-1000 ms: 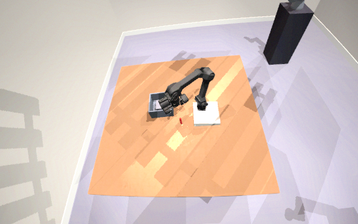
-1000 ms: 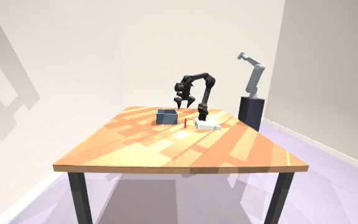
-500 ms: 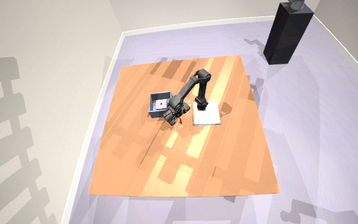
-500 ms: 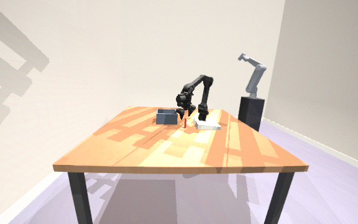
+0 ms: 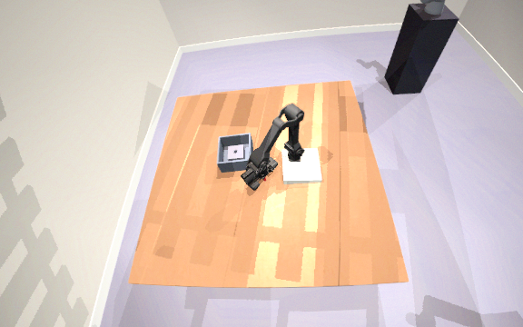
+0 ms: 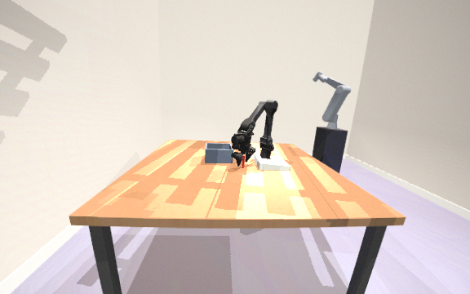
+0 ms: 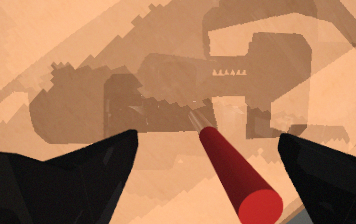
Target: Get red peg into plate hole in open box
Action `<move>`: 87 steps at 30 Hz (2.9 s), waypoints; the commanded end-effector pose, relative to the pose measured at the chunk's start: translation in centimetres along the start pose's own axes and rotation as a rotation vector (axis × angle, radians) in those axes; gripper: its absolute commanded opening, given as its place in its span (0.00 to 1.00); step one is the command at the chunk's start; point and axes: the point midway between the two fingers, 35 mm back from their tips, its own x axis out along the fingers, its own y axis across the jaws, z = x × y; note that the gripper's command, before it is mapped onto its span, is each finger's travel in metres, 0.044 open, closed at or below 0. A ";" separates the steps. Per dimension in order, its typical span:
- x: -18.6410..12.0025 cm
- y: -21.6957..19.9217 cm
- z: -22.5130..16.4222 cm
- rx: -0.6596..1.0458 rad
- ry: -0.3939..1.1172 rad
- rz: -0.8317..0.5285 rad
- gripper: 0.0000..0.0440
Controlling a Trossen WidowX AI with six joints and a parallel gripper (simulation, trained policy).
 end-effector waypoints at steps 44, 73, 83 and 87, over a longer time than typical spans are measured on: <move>-9.0 0.0 9.4 0.131 -0.168 0.018 0.00; -6.3 -2.6 22.7 0.260 -0.182 0.005 0.00; -2.8 -2.5 24.5 0.190 -0.123 0.017 0.10; -1.5 -2.4 24.8 0.175 -0.086 0.016 0.33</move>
